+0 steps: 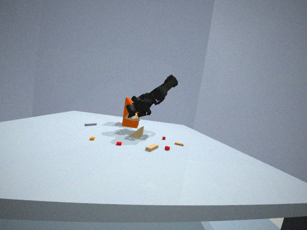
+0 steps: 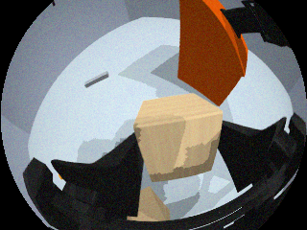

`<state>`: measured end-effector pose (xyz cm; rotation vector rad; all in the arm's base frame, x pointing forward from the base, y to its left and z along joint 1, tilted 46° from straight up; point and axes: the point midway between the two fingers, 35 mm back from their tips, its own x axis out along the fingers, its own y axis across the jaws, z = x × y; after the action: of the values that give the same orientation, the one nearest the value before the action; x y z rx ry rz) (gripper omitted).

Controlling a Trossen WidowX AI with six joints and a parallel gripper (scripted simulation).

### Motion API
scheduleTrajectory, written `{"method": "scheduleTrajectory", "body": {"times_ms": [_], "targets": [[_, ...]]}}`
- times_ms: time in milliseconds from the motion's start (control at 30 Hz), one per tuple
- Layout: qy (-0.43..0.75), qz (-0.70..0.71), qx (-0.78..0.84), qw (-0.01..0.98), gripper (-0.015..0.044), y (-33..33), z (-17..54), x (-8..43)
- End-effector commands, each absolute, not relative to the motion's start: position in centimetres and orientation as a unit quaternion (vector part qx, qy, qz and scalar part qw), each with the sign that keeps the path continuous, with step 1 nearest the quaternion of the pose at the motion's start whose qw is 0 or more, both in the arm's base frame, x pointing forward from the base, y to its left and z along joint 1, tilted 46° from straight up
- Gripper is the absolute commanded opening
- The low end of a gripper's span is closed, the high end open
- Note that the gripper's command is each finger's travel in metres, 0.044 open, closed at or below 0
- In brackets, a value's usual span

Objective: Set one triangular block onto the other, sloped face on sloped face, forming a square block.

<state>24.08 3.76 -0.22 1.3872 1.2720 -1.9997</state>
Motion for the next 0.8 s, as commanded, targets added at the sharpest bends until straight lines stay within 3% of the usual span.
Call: {"method": "scheduleTrajectory", "body": {"times_ms": [0, 300, 767], "targets": [[0.452, -0.713, 0.497, 0.201, 0.0, 2.5, 1.1, 23.9], [0.467, -0.7, 0.506, 0.189, 0.0, 2.4, 0.9, 23.7], [0.563, -0.537, 0.608, 0.158, 0.0, 1.6, 0.0, 22.8]]}}
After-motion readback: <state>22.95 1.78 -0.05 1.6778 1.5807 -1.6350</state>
